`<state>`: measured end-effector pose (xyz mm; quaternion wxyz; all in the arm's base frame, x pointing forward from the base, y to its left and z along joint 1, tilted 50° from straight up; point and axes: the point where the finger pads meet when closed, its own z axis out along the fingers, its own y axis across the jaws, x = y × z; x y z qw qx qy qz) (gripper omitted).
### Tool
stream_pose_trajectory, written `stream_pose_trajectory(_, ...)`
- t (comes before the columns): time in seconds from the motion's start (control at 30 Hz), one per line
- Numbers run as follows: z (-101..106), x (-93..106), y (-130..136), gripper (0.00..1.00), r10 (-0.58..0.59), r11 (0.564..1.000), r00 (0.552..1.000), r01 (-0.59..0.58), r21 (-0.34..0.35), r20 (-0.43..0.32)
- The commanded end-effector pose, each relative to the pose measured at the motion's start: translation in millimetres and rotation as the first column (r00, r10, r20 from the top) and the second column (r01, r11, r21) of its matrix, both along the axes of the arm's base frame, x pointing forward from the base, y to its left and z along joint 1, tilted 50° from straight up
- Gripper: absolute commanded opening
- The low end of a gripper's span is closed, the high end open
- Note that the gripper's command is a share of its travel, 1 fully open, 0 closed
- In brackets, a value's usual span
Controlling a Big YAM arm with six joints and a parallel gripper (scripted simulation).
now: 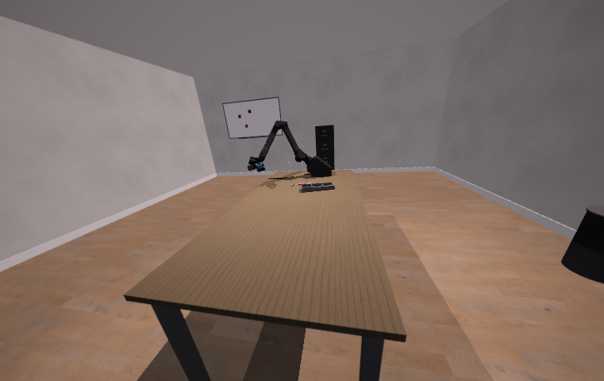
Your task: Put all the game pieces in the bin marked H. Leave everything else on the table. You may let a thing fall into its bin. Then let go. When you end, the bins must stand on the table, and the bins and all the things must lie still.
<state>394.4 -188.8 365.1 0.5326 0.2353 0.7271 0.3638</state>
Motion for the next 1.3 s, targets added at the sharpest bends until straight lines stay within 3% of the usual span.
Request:
stream_pose_trajectory(0.0, 50.8, -1.9, 28.2, 0.08, 0.033, 0.998, 0.998, -0.03, -0.052, 0.059)
stream_pose_trajectory(0.07, 51.9, -2.1, 29.0, 0.08, 0.033, 0.998, 0.998, -0.03, -0.052, 0.059)
stream_pose_trajectory(0.1, 45.6, -3.5, 33.9, 0.08, 0.033, 0.994, 0.999, -0.029, -0.109, 0.032)
stream_pose_trajectory(0.13, 40.0, 2.7, 35.3, 0.08, 0.021, 0.997, 1.0, -0.021, -0.07, 0.003)
stream_pose_trajectory(0.17, 20.7, 15.9, 31.1, 0.08, 0.009, 1.0, 0.998, -0.009, 0.006, -0.055)
stream_pose_trajectory(0.2, 14.8, 22.1, 32.8, 0.08, 0.01, 1.0, 0.998, -0.009, 0.007, -0.055)
stream_pose_trajectory(0.23, -4.5, 20.8, 35.2, 0.08, 0.01, 1.0, 0.997, -0.009, 0.019, -0.071)
stream_pose_trajectory(0.27, -6.0, 21.2, 35.2, 0.08, 0.01, 1.0, 0.998, -0.009, 0.016, -0.067)
stream_pose_trajectory(0.3, 5.8, 28.0, 36.4, 0.08, 0.003, 1.0, 0.995, 0.0, 0.023, -0.102)
stream_pose_trajectory(0.33, -0.9, 32.1, 39.6, 0.08, -0.003, 0.999, 0.989, 0.009, 0.038, -0.146)
stream_pose_trajectory(0.43, -7.9, 36.3, 42.8, 0.08, -0.003, 0.999, 0.989, 0.009, 0.04, -0.147)
stream_pose_trajectory(0.5, -21.7, 43.4, 50.2, 0.08, -0.009, 0.999, 0.972, 0.019, 0.04, -0.235)
stream_pose_trajectory(0.53, -28.8, 46.9, 53.8, 0.08, -0.012, 0.998, 0.97, 0.027, 0.059, -0.241)
stream_pose_trajectory(0.57, -50.5, 45.3, 60.4, 0.08, -0.011, 0.998, 0.969, 0.027, 0.063, -0.247)
stream_pose_trajectory(0.6, -42.9, 53.0, 61.6, 0.08, -0.016, 0.997, 0.957, 0.035, 0.063, -0.289)
stream_pose_trajectory(0.63, -49.9, 55.6, 65.7, 0.08, -0.019, 0.997, 0.942, 0.044, 0.065, -0.336)
stream_pose_trajectory(0.67, -57.1, 58.2, 69.8, 0.08, -0.019, 0.997, 0.941, 0.044, 0.066, -0.337)
stream_pose_trajectory(0.7, -81.7, 56.2, 76.3, 0.08, -0.017, 0.996, 0.937, 0.045, 0.072, -0.349)
stream_pose_trajectory(0.73, -71.4, 62.4, 78.5, 0.08, -0.023, 0.997, 0.923, 0.051, 0.063, -0.384)
stream_pose_trajectory(0.8, -85.7, 65.8, 87.5, 0.08, -0.027, 0.997, 0.902, 0.058, 0.059, -0.432)
stream_pose_trajectory(0.83, -108.5, 61.7, 93.5, 0.08, -0.024, 0.996, 0.896, 0.059, 0.065, -0.444)
stream_pose_trajectory(0.87, -98.4, 67.9, 96.0, 0.08, -0.031, 0.997, 0.879, 0.062, 0.05, -0.476)
stream_pose_trajectory(0.9, -105.5, 68.7, 100.8, 0.08, -0.036, 0.997, 0.855, 0.066, 0.04, -0.518)
stream_pose_trajectory(1.0, -112.7, 69.4, 105.5, 0.08, -0.036, 0.997, 0.852, 0.066, 0.039, -0.522)
stream_pose_trajectory(1.07, -126.7, 69.5, 115.5, 0.08, -0.049, 0.998, 0.798, 0.068, 0.008, -0.6)
stream_pose_trajectory(1.1, -133.8, 69.5, 120.3, 0.08, -0.05, 0.998, 0.794, 0.068, 0.006, -0.605)
stream_pose_trajectory(1.13, -158.1, 61.7, 127.4, 0.08, -0.046, 0.998, 0.782, 0.068, 0.011, -0.621)
stream_pose_trajectory(1.17, -147.7, 68.5, 130.2, 0.08, -0.059, 0.998, 0.765, 0.065, -0.013, -0.641)
stream_pose_trajectory(1.2, -154.6, 67.6, 135.3, 0.08, -0.068, 0.998, 0.735, 0.062, -0.034, -0.675)
stream_pose_trajectory(1.27, -185.8, 53.5, 146.8, 0.08, -0.064, 0.998, 0.703, 0.06, -0.03, -0.709)
